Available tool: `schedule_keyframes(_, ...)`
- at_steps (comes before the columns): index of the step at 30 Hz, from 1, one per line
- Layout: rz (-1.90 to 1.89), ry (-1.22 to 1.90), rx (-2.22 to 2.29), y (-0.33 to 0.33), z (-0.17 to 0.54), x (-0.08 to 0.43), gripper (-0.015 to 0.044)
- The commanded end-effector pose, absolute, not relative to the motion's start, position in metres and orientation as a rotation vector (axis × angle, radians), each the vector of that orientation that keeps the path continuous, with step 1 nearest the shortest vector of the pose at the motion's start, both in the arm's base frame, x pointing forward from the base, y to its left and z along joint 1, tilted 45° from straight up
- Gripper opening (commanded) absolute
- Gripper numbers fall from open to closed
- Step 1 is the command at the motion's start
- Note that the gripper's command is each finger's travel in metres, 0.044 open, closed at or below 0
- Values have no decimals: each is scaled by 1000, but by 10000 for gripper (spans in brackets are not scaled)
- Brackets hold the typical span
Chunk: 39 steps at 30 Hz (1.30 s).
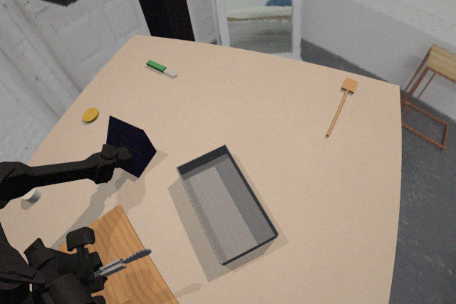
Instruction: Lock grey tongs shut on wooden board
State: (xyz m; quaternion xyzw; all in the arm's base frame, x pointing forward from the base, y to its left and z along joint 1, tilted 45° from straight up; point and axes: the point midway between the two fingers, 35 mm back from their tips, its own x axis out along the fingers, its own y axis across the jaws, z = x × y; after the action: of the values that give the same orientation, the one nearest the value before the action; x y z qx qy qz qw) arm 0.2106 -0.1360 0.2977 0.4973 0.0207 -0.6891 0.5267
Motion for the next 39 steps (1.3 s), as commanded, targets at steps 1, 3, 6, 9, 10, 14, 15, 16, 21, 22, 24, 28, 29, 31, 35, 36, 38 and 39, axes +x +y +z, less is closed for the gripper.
schedule_keyframes(1,-1669,-65,1282,-137,300,204,-150)
schedule_keyframes(3,-1681,-134,1338,-139,301,201,-150)
schedule_keyframes(6,-1695,-238,1422,-140,303,197,-150)
schedule_keyframes(9,-1705,-345,1505,-141,304,193,-150)
schedule_keyframes(10,-1707,-381,1532,-142,305,191,-150)
schedule_keyframes(14,-1710,-529,1640,-144,307,186,-150)
schedule_keyframes(15,-1709,-567,1666,-144,307,184,-150)
schedule_keyframes(16,-1708,-605,1692,-144,308,183,-150)
schedule_keyframes(21,-1693,-799,1821,-146,310,176,-150)
schedule_keyframes(22,-1688,-838,1846,-147,311,174,-150)
schedule_keyframes(24,-1680,-891,1879,-147,311,172,-150)
schedule_keyframes(28,-1679,-898,1883,-147,311,172,-150)
schedule_keyframes(29,-1679,-898,1883,-147,311,172,-150)
schedule_keyframes(31,-1679,-898,1883,-147,311,172,-150)
schedule_keyframes(35,-1682,-895,1895,-147,310,171,-150)
schedule_keyframes(36,-1686,-892,1907,-147,309,171,-150)
schedule_keyframes(38,-1694,-882,1942,-148,305,169,-150)
schedule_keyframes(39,-1699,-876,1965,-148,303,168,-150)
